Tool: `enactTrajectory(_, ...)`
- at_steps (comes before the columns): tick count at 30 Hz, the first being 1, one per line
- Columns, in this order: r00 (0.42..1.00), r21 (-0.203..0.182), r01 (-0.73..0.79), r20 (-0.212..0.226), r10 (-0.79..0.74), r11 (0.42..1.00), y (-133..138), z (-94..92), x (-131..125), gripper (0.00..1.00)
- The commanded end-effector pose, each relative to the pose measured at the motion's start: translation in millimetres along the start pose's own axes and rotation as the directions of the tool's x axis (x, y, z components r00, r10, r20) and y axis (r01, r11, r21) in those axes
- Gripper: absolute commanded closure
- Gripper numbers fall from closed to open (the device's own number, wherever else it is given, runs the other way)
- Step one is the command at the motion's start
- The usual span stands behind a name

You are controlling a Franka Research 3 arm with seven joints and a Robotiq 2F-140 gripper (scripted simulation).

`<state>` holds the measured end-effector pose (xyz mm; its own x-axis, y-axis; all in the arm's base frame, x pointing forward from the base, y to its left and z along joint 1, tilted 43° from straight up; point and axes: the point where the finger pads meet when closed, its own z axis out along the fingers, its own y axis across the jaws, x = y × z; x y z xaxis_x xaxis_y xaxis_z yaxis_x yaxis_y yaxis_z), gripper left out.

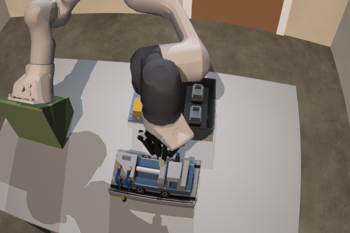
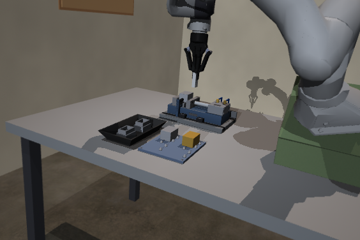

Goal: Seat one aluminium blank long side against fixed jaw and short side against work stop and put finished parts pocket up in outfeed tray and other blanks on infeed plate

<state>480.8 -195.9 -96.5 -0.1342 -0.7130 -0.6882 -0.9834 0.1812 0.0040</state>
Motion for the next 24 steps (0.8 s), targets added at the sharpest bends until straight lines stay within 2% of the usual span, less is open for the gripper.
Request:
enactTrajectory(1, 1.0, 0.005, 0.008, -0.006, -0.008, 1.0, -1, 7.9, 2, 1.0)
enactTrajectory(15, 1.0, 0.005, 0.008, -0.006, -0.008, 1.0, -1, 25.3, 2, 1.0)
enactTrajectory(24, 1.0, 0.005, 0.008, -0.006, -0.008, 1.0, -1, 29.5, 2, 1.0)
